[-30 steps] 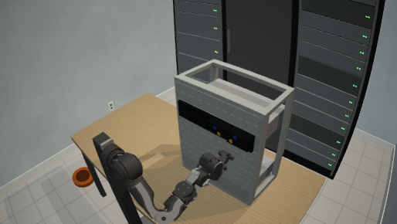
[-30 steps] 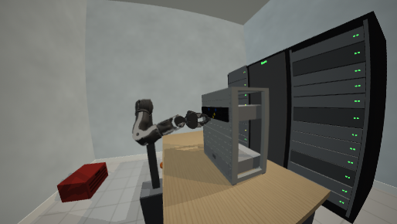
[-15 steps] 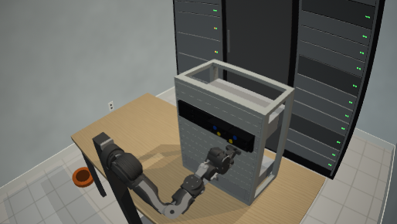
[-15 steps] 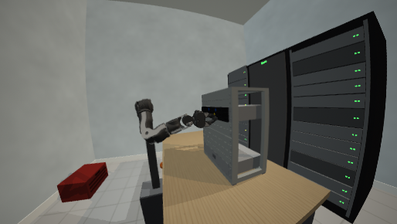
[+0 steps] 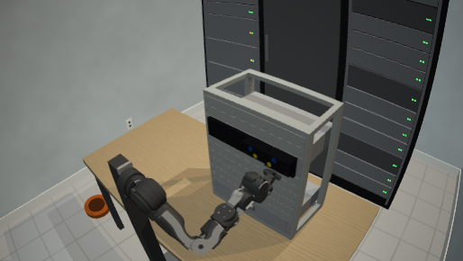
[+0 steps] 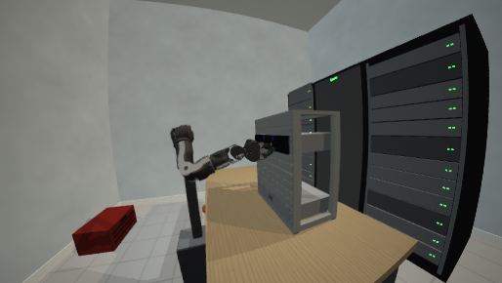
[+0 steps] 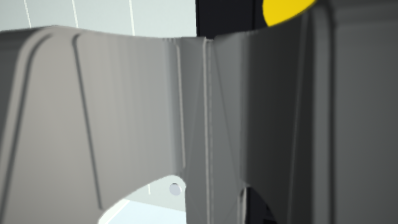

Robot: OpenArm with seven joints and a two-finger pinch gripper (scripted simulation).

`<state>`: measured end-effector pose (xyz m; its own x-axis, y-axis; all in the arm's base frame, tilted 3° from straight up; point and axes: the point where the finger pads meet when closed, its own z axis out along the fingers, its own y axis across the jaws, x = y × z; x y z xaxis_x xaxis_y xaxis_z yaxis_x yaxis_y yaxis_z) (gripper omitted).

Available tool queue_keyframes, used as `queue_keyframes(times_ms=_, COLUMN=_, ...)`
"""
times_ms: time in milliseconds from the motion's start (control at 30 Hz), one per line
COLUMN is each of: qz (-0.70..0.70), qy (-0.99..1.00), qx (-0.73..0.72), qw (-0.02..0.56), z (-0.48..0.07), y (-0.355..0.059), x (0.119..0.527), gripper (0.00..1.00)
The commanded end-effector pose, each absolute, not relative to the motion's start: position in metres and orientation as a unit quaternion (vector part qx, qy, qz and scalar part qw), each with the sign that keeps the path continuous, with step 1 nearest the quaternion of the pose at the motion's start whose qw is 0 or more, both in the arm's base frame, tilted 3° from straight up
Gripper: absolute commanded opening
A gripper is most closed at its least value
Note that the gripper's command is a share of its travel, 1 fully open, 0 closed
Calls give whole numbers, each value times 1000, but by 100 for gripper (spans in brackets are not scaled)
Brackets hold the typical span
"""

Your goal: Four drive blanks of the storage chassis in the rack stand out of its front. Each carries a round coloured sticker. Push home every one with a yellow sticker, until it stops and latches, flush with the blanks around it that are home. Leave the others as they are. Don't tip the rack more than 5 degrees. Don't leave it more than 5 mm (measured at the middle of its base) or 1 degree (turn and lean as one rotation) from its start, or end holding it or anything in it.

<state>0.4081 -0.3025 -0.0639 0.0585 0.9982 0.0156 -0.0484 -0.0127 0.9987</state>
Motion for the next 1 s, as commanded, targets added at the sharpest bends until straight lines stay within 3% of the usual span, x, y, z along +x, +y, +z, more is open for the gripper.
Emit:
queue_keyframes(times_ms=0, qz=503, qy=468, qx=502, qw=525, z=-61, y=-302, x=408, gripper=0)
queue_keyframes(times_ms=967, qz=504, qy=467, qx=502, qw=526, z=-58, y=-299, x=410, gripper=0)
